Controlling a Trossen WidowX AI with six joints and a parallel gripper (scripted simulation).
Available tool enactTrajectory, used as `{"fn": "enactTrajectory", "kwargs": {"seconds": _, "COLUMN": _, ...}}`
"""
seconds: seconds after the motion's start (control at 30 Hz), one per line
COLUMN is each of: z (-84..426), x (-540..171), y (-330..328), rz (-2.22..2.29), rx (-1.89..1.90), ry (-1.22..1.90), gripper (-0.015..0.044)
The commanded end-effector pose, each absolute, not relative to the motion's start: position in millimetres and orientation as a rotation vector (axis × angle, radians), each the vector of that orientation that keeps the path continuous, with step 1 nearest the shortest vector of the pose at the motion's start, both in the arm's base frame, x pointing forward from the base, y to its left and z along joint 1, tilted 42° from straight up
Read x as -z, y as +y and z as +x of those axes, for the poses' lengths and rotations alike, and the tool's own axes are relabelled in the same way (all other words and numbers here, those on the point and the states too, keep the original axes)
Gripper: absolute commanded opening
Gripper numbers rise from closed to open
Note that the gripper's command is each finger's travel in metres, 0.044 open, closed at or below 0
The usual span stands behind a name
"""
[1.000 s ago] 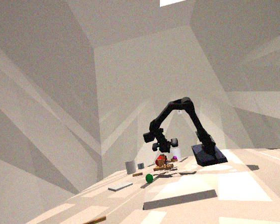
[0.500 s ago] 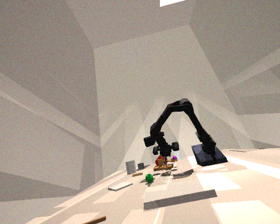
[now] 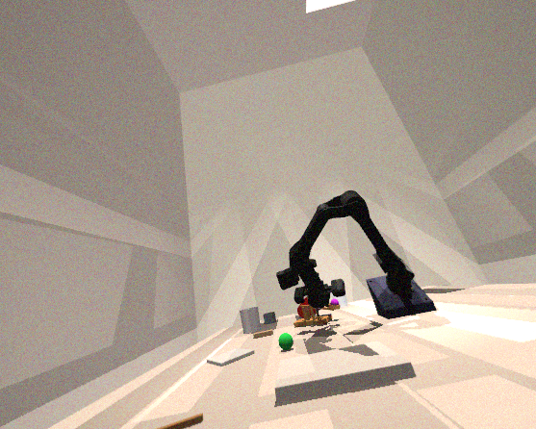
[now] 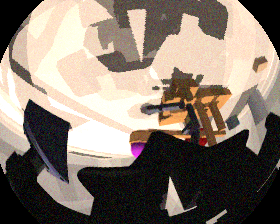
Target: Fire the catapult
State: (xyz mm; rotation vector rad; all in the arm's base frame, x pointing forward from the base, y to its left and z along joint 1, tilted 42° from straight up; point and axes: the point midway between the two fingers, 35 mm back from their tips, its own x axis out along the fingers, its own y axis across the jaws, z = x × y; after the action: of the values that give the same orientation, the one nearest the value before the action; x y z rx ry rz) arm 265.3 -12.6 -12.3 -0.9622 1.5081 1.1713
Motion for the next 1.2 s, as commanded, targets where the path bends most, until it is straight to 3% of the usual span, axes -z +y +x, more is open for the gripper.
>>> {"fn": "enactTrajectory", "kwargs": {"seconds": 0.0, "z": 263.2, "x": 17.3, "y": -8.4, "rz": -0.955, "rx": -1.172, "ry": 1.511, "gripper": 0.0}}
{"fn": "enactTrajectory", "kwargs": {"seconds": 0.73, "z": 260.2, "x": 47.3, "y": 21.0, "rz": -0.953, "rx": -1.174, "ry": 1.511, "gripper": 0.0}}
{"fn": "enactTrajectory", "kwargs": {"seconds": 1.0, "z": 282.2, "x": -71.2, "y": -16.6, "rz": -0.965, "rx": -1.17, "ry": 1.504, "gripper": 0.0}}
{"fn": "enactTrajectory", "kwargs": {"seconds": 1.1, "z": 281.2, "x": -82.6, "y": -20.1, "rz": -0.966, "rx": -1.169, "ry": 1.504, "gripper": 0.0}}
{"fn": "enactTrajectory", "kwargs": {"seconds": 1.17, "z": 286.9, "x": -70.2, "y": -16.6, "rz": -0.958, "rx": -1.143, "ry": 1.489, "gripper": 0.0053}}
